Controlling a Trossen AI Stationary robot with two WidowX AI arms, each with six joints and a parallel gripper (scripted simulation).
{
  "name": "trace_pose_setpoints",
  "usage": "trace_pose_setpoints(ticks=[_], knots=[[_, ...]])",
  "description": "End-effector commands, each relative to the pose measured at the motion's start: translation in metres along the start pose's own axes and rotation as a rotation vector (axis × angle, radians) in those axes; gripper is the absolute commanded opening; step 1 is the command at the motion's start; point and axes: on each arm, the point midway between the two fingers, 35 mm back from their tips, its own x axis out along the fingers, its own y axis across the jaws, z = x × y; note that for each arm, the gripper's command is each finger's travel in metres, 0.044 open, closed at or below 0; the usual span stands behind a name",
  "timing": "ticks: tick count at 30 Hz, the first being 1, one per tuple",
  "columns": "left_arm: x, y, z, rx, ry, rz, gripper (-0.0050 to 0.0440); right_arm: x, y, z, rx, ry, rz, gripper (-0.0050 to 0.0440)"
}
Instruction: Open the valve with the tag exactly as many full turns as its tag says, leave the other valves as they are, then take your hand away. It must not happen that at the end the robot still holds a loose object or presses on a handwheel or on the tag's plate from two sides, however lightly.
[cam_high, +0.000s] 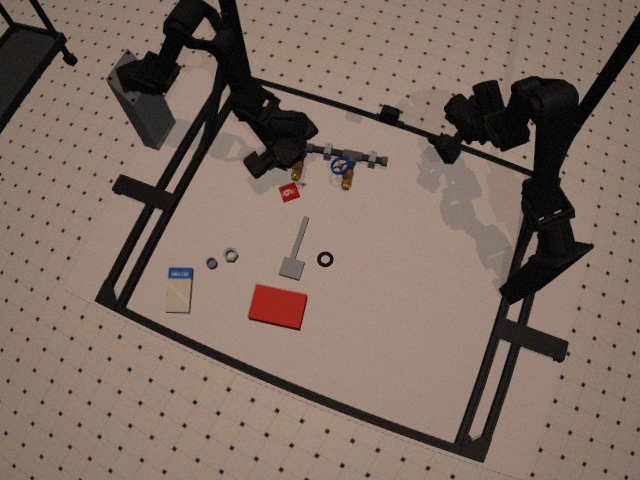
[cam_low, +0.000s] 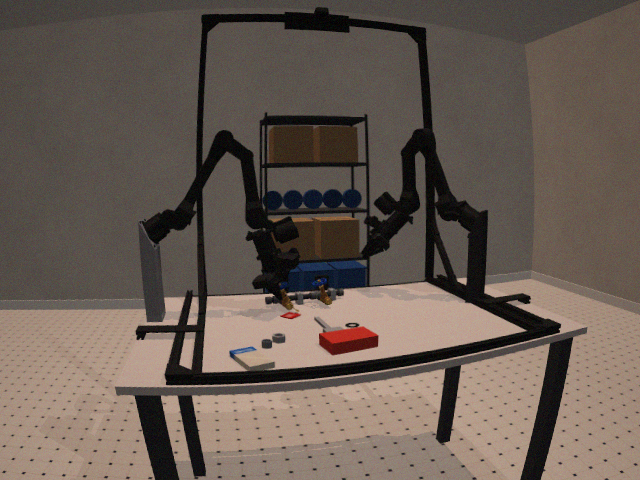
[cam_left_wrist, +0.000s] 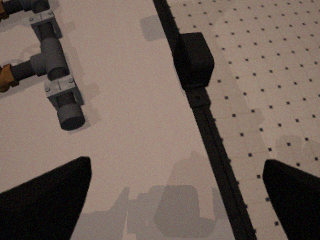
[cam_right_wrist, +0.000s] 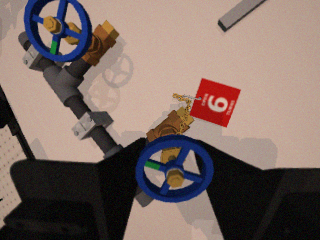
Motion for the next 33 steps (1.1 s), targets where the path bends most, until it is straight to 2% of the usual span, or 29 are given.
trace_pose_setpoints(ticks=[1,3,13,15,17,30,32,33], knots=[[0.0,0.0,0.0,0.0,0.0,0.0,0.04,0.0,0.0,0.0,-0.133,0.0,0.0,0.0],[0.0,0.0,0.0,0.0,0.0,0.0,0.04,0.0,0.0,0.0,-0.286,0.0,0.0,0.0],[0.0,0.0,0.0,0.0,0.0,0.0,0.04,0.0,0.0,0.0,-0.756,-0.001,0.001,0.0],[0.0,0.0,0.0,0.0,0.0,0.0,0.04,0.0,0.0,0.0,-0.756,-0.001,0.001,0.0],[0.0,0.0,0.0,0.0,0.0,0.0,0.04,0.0,0.0,0.0,-0.911,-0.001,0.001,0.0],[0.0,0.0,0.0,0.0,0.0,0.0,0.04,0.0,0.0,0.0,-1.522,-0.001,0.001,0.0],[0.0,0.0,0.0,0.0,0.0,0.0,0.04,0.0,0.0,0.0,-1.522,-0.001,0.001,0.0],[0.0,0.0,0.0,0.0,0.0,0.0,0.04,0.0,0.0,0.0,-1.617,-0.001,0.001,0.0]])
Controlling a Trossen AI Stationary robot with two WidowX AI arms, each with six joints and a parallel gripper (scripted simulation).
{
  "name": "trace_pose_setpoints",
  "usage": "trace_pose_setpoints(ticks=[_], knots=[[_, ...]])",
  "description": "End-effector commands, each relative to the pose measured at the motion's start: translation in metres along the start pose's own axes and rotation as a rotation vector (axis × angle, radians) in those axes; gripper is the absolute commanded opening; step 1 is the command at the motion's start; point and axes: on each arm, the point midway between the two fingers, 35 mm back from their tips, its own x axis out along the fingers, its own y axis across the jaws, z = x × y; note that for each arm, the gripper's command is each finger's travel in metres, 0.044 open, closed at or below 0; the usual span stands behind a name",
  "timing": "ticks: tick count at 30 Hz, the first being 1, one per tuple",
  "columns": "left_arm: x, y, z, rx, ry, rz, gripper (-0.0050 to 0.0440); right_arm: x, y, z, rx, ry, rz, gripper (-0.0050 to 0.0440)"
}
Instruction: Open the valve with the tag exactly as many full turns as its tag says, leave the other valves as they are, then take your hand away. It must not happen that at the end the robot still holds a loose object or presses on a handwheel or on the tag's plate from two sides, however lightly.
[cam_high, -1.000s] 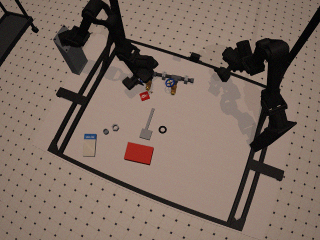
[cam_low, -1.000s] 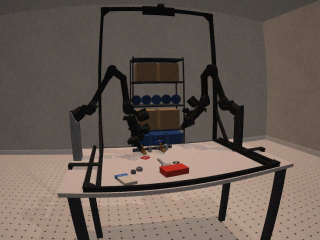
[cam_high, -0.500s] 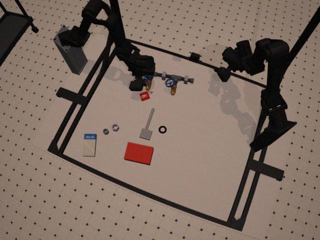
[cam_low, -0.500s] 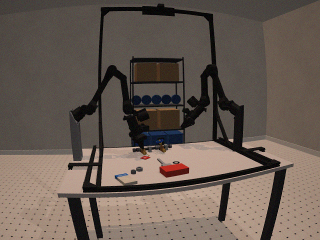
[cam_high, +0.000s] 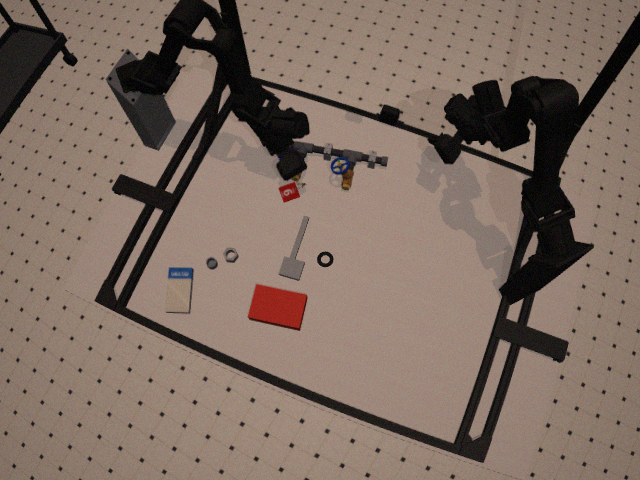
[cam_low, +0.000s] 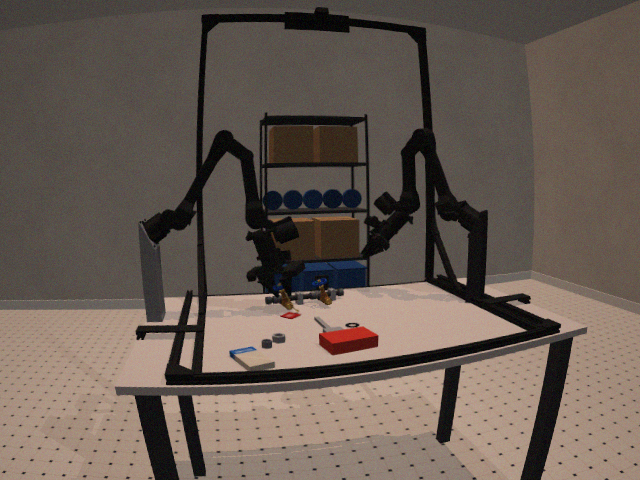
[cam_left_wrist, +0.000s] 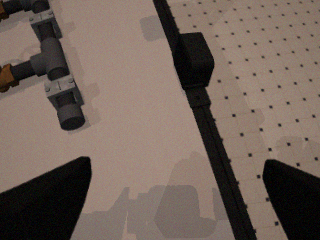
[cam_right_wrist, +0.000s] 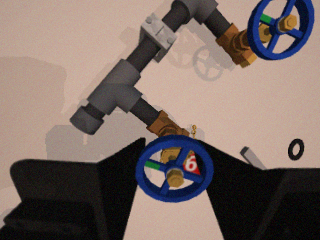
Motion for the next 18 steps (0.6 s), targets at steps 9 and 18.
trace_pose_setpoints(ticks=[9,18], knots=[[0.0,0.0,0.0,0.0,0.0,0.0,0.04,0.0,0.0,0.0,-0.247,0.0,0.0,0.0024],[0.0,0.0,0.0,0.0,0.0,0.0,0.04,0.0,0.0,0.0,-0.247,0.0,0.0,0.0192]])
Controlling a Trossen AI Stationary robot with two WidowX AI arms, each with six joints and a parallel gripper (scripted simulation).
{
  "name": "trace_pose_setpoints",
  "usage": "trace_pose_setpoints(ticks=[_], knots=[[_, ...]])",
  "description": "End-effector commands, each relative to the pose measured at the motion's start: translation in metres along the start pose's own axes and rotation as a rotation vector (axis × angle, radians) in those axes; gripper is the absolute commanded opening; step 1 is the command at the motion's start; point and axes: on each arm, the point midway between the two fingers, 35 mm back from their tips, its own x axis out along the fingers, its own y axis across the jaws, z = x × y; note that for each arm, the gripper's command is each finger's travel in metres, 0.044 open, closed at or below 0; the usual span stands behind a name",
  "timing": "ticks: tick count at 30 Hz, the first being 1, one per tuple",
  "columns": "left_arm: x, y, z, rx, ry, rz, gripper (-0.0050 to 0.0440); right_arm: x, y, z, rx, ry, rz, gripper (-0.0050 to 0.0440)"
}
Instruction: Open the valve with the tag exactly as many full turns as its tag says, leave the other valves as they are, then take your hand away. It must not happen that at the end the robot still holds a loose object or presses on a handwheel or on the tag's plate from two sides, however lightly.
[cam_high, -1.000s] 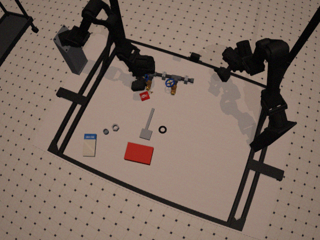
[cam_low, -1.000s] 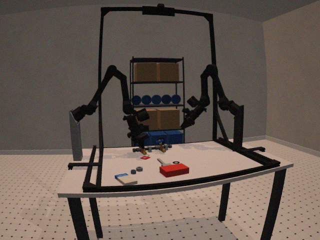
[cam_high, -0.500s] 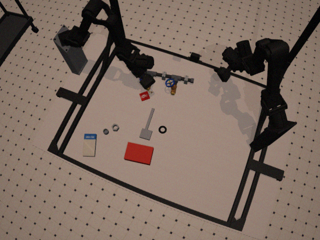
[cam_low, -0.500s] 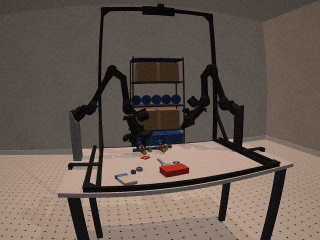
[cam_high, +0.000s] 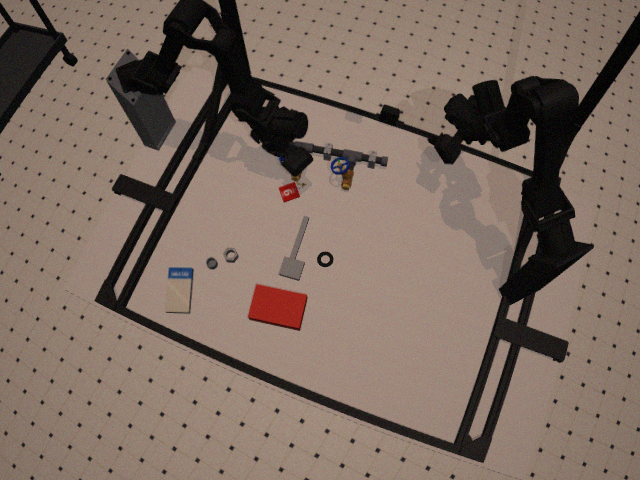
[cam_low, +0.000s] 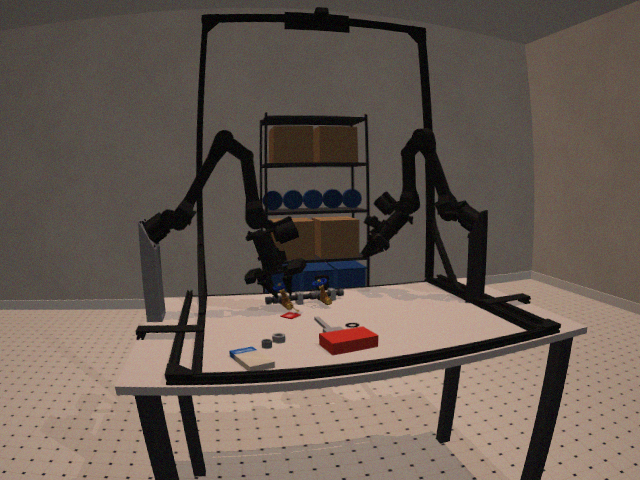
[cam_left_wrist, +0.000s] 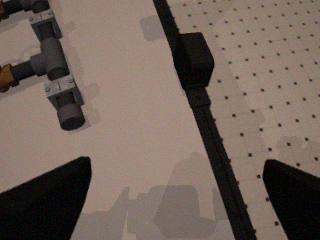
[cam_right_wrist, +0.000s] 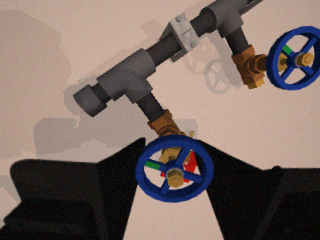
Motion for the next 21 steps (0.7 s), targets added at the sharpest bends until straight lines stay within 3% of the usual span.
trace_pose_setpoints(ticks=[1,9,13,15,21], knots=[[0.0,0.0,0.0,0.0,0.0,0.0,0.04,0.0,0.0,0.0,0.004,0.0,0.0,0.0216],[0.0,0.0,0.0,0.0,0.0,0.0,0.04,0.0,0.0,0.0,0.004,0.0,0.0,0.04],[0.0,0.0,0.0,0.0,0.0,0.0,0.04,0.0,0.0,0.0,0.237,0.0,0.0,0.04],[0.0,0.0,0.0,0.0,0.0,0.0,0.04,0.0,0.0,0.0,0.237,0.0,0.0,0.04],[0.0,0.0,0.0,0.0,0.0,0.0,0.04,0.0,0.0,0.0,0.587,0.0,0.0,0.04]])
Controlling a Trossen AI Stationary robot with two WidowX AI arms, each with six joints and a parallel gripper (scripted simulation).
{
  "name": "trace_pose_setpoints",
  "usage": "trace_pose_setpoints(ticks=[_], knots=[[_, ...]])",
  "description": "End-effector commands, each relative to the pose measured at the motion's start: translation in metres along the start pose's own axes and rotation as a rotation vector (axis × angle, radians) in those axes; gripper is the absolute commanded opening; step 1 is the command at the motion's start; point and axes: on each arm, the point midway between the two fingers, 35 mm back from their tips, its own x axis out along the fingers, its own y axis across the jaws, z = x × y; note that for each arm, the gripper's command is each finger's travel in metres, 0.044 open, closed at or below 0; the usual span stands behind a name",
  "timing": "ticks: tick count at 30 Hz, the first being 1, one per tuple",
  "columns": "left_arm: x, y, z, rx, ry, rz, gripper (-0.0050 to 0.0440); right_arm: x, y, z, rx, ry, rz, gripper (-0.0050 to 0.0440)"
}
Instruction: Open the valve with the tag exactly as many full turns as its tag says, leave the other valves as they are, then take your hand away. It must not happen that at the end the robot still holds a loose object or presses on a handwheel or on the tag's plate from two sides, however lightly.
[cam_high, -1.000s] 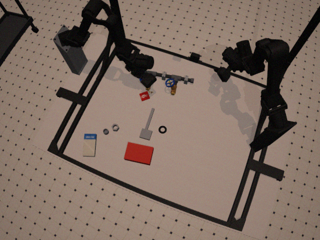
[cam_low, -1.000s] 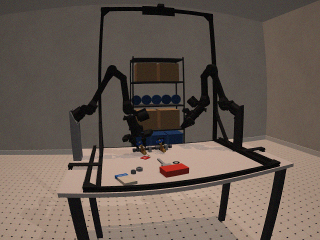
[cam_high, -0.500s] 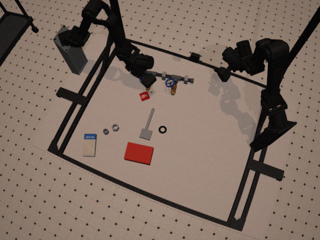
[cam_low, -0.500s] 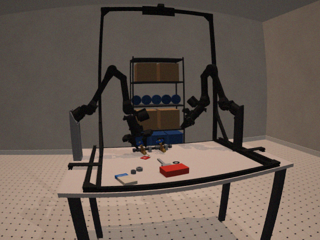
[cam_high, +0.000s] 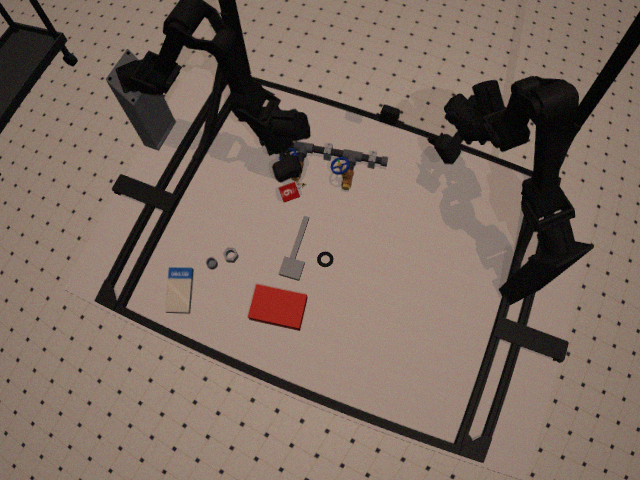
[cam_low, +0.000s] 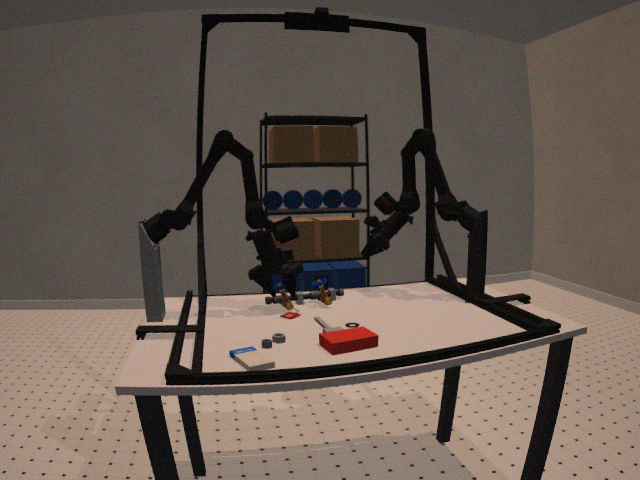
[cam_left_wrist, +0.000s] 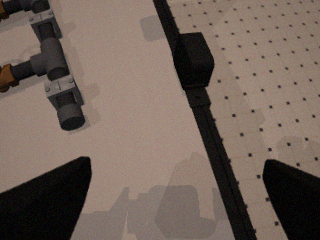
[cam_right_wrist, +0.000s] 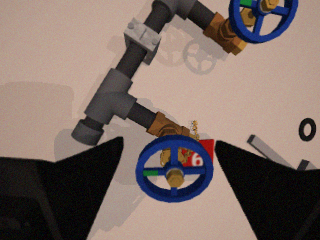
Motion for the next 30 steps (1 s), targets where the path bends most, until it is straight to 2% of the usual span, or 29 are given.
trace_pose_setpoints(ticks=[1,9,11,13,24,30], knots=[[0.0,0.0,0.0,0.0,0.0,0.0,0.04,0.0,0.0,0.0,0.223,0.001,0.0,0.04],[0.0,0.0,0.0,0.0,0.0,0.0,0.04,0.0,0.0,0.0,0.6,0.001,0.0,0.04],[0.0,0.0,0.0,0.0,0.0,0.0,0.04,0.0,0.0,0.0,0.6,0.001,0.0,0.04],[0.0,0.0,0.0,0.0,0.0,0.0,0.04,0.0,0.0,0.0,0.755,0.001,0.0,0.04],[0.0,0.0,0.0,0.0,0.0,0.0,0.04,0.0,0.0,0.0,1.274,0.001,0.0,0.04],[0.0,0.0,0.0,0.0,0.0,0.0,0.04,0.0,0.0,0.0,1.305,0.001,0.0,0.04]])
